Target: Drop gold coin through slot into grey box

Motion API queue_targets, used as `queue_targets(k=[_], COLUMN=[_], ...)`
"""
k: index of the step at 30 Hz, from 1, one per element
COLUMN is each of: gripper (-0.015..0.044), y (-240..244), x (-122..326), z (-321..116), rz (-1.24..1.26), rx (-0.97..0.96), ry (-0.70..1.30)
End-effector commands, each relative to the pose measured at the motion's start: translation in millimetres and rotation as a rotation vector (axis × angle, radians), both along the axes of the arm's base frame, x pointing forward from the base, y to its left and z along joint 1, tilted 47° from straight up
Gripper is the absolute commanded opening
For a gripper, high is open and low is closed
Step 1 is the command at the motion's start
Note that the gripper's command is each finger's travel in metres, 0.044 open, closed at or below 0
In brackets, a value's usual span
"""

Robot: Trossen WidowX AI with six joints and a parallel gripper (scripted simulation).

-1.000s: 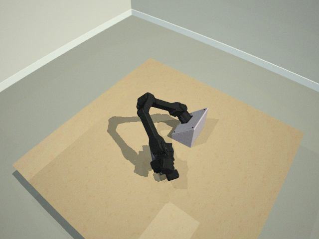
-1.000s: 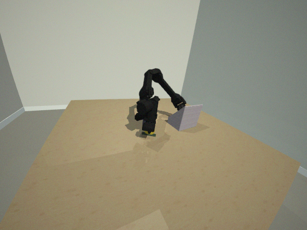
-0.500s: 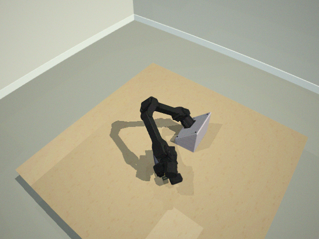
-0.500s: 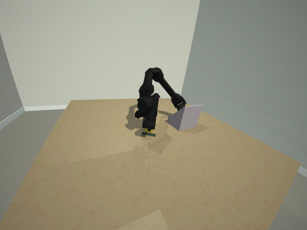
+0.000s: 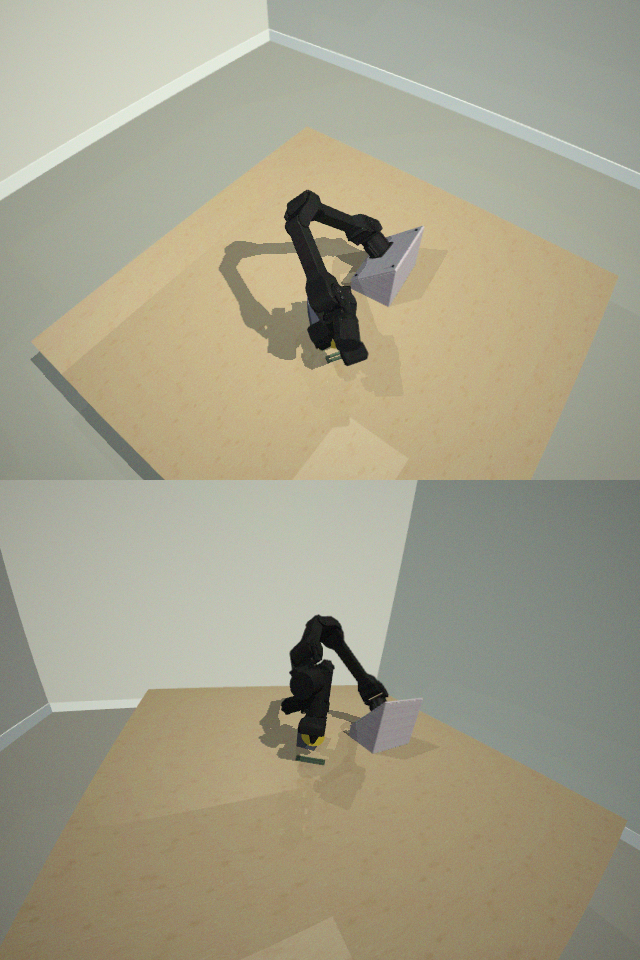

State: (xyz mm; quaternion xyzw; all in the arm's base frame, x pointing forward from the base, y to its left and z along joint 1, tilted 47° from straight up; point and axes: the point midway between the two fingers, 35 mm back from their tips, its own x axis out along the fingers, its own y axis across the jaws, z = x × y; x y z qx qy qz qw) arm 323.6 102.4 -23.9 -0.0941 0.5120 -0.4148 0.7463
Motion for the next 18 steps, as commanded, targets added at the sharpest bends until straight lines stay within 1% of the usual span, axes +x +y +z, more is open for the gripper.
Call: queue_targets(k=[1,14,18], gripper=[0.0000,0.0000,0.0000], y=[8.7,28.3,28.2], x=[-0.9,-7.7,-7.9], z=[8.4,29.7,29.8], rz=[-0.002,-0.003,0.057], rx=[0.009,0.006,-0.005], ry=[-0.008,-0.008,0.055])
